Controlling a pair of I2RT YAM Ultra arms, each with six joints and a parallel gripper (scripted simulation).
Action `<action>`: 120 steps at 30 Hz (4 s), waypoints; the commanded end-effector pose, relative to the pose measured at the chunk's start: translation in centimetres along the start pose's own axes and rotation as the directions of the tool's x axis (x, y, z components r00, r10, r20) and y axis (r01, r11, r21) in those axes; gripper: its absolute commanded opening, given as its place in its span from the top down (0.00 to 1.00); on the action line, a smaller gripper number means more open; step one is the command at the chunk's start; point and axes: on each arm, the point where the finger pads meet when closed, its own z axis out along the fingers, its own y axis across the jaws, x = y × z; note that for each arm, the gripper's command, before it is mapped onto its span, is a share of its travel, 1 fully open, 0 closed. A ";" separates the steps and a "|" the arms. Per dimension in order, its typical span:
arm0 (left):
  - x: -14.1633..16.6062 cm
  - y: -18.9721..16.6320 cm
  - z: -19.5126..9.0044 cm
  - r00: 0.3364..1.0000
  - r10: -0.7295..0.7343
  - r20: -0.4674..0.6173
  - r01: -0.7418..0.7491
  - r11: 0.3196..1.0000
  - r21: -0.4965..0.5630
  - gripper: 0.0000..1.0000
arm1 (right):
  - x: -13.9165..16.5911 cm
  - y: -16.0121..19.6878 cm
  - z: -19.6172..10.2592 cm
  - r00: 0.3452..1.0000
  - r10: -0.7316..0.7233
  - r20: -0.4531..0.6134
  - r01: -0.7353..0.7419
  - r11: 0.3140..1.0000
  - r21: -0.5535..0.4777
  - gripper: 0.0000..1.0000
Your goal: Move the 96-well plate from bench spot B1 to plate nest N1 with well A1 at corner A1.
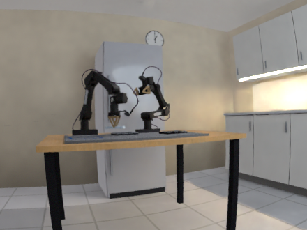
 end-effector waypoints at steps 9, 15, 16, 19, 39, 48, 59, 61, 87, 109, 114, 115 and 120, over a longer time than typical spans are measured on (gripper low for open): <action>-1.2 0.0 -0.8 0.999 -0.001 0.045 0.001 1.000 -0.003 0.00 | -0.5 0.1 -0.6 0.886 -0.463 -0.005 0.463 0.886 0.000 0.22; -1.2 0.0 -0.8 0.999 -0.001 0.045 0.001 1.000 -0.003 0.00 | -0.6 0.2 -0.6 0.859 -0.512 -0.006 0.512 0.859 -0.001 0.22; -1.2 0.0 -0.8 0.999 -0.001 0.045 0.001 1.000 -0.003 0.00 | -0.6 0.2 -0.6 0.862 -0.507 -0.005 0.507 0.862 -0.001 0.22; -1.2 0.0 -0.8 0.999 -0.001 0.045 0.001 1.000 -0.003 0.00 | -0.7 0.3 -0.6 0.875 -0.484 -0.006 0.484 0.875 -0.002 0.22; -1.2 0.0 -0.8 0.999 -0.001 0.045 0.001 1.000 -0.003 0.00 | -5.6 6.9 -0.8 0.865 -0.502 -0.004 0.502 0.865 -0.001 0.22; -1.2 0.0 -0.8 0.999 -0.001 0.045 0.001 1.000 -0.003 0.00 | -5.2 6.6 1.1 0.870 -0.493 -0.008 0.493 0.870 -0.010 0.22; -1.2 0.0 -0.8 0.999 -0.001 0.045 0.001 1.000 -0.003 0.00 | -5.2 6.6 1.1 0.870 -0.493 -0.008 0.493 0.870 -0.010 0.22; -1.2 0.0 -0.8 0.999 -0.001 0.045 0.001 1.000 -0.003 0.00 | -5.6 6.5 1.1 0.876 -0.483 0.007 0.483 0.876 0.003 0.22; -1.2 0.0 -0.8 0.999 -0.001 0.045 0.001 1.000 -0.003 0.00 | -5.7 6.4 1.9 0.866 -0.499 0.010 0.499 0.866 0.016 0.22; -1.2 0.0 -0.8 0.999 -0.001 0.045 0.001 1.000 -0.003 0.00 | -5.3 6.7 4.4 0.868 -0.496 -0.013 0.496 0.868 -0.010 0.22; -1.2 0.0 -0.8 0.999 -0.001 0.045 0.001 1.000 -0.003 0.00 | -5.6 6.7 2.9 0.871 -0.491 -0.014 0.491 0.871 -0.011 0.22; -1.2 0.0 -0.8 0.999 -0.001 0.045 0.001 1.000 -0.003 0.00 | -5.6 6.7 2.9 0.871 -0.491 -0.014 0.491 0.871 -0.011 0.22; -1.2 0.0 -0.8 0.999 -0.001 0.045 0.001 1.000 -0.003 0.00 | -5.6 6.7 2.9 0.871 -0.491 -0.014 0.491 0.871 -0.011 0.22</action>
